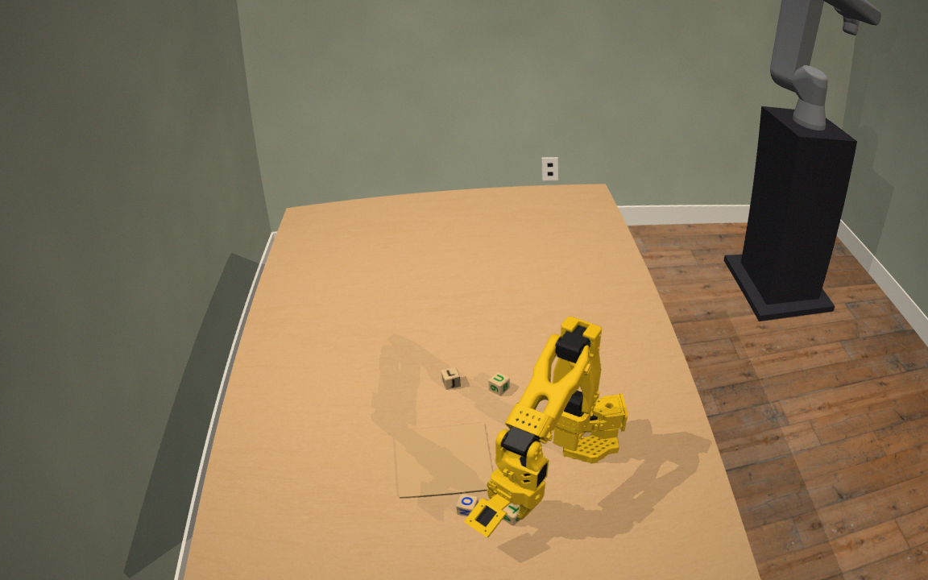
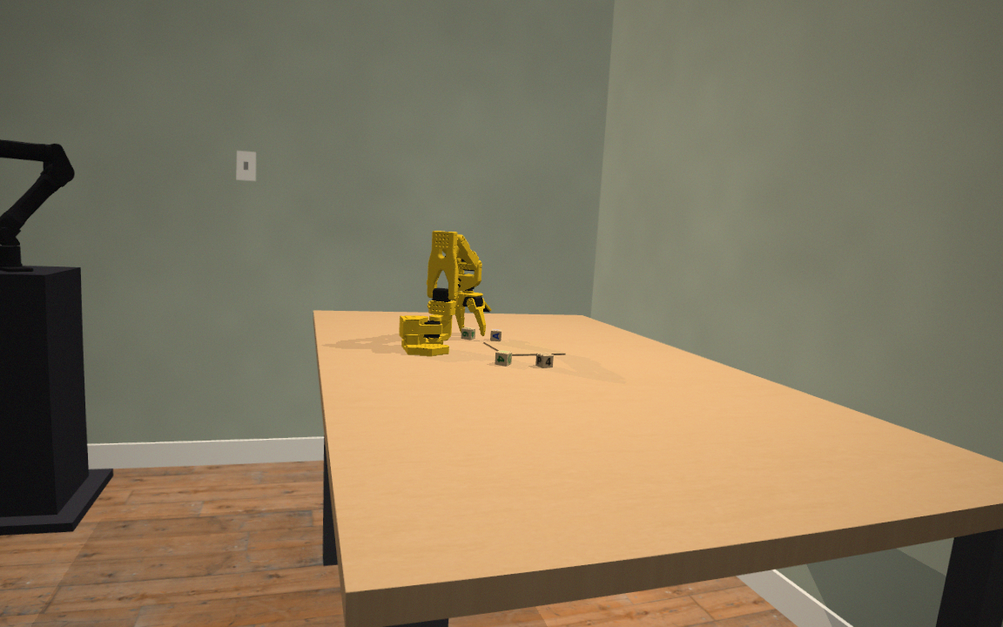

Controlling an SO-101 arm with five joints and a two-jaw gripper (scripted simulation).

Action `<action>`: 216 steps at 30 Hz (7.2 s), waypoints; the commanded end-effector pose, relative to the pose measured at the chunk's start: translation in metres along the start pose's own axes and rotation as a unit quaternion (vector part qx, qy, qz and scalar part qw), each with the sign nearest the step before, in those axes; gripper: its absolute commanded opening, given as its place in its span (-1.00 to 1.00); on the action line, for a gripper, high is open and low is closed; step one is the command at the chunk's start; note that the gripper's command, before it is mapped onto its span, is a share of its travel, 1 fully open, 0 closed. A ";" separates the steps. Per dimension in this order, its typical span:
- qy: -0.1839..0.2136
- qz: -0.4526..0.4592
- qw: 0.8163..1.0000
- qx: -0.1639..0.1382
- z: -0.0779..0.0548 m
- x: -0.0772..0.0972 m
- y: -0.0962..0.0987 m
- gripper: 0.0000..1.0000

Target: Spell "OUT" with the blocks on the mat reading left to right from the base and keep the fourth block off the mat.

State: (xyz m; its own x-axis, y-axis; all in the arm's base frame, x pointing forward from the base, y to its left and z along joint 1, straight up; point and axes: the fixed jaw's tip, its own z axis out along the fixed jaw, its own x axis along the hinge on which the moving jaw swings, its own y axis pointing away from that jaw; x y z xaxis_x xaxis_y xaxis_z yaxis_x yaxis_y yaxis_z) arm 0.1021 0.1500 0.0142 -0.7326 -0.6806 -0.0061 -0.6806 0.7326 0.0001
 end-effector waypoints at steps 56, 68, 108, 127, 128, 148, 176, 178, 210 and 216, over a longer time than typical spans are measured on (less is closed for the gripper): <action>-0.083 0.000 0.996 -0.016 -0.086 -0.008 0.003 -0.34; -0.224 0.000 0.974 -0.043 -0.132 -0.008 0.002 -0.36; -0.276 -0.053 0.959 -0.034 -0.148 -0.005 0.000 -0.36; -0.278 -0.199 0.940 0.018 -0.148 -0.008 -0.006 -0.36; -0.278 -0.211 0.937 0.022 -0.148 -0.008 -0.007 -0.36; -0.259 -0.431 0.858 0.102 -0.148 -0.013 -0.019 -0.36; -0.151 -0.797 0.536 0.234 -0.149 -0.026 -0.048 -0.36; -0.139 -0.819 0.503 0.241 -0.150 -0.028 -0.050 -0.36; 0.026 -0.959 0.043 0.277 -0.154 -0.044 -0.079 -0.36; 0.044 -0.960 -0.009 0.275 -0.155 -0.046 -0.081 -0.36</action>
State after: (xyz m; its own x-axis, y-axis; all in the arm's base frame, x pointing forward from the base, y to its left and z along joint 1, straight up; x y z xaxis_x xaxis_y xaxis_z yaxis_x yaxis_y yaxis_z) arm 0.1868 0.1208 0.1559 0.6509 0.5911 0.4765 0.6492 -0.7587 0.0544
